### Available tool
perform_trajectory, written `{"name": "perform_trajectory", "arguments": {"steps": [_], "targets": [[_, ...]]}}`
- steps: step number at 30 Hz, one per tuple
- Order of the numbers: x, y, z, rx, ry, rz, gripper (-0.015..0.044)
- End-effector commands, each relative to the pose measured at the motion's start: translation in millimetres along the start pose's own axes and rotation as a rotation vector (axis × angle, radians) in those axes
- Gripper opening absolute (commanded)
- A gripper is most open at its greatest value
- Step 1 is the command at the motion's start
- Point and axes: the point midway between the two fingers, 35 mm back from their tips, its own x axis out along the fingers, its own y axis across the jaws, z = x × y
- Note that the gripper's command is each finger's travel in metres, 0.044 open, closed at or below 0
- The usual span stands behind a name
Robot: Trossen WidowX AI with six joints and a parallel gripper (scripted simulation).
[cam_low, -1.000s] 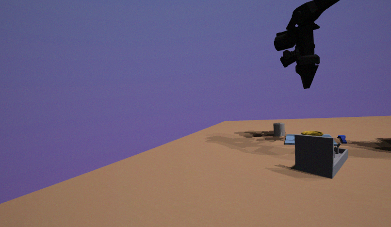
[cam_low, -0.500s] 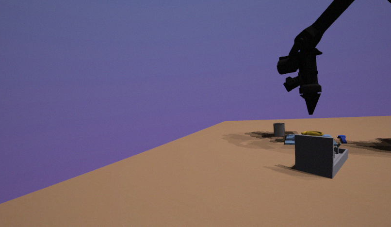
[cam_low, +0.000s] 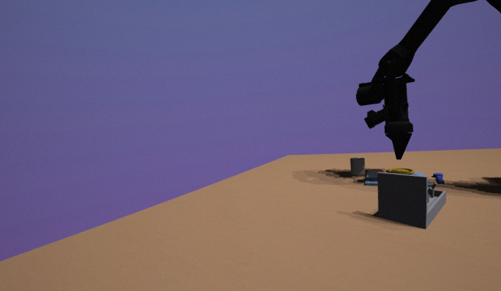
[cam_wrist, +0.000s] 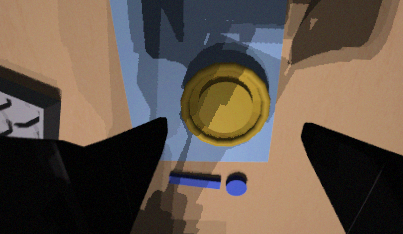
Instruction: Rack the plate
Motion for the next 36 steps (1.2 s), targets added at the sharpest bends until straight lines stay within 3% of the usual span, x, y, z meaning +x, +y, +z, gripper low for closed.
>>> {"name": "perform_trajectory", "arguments": {"steps": [1,36], "targets": [[9.6,1.0,-2.8,0.003,0.013,0.002,0.0400],[51.9,3.9,-3.9,0.003,0.014,0.003,0.0389]]}}
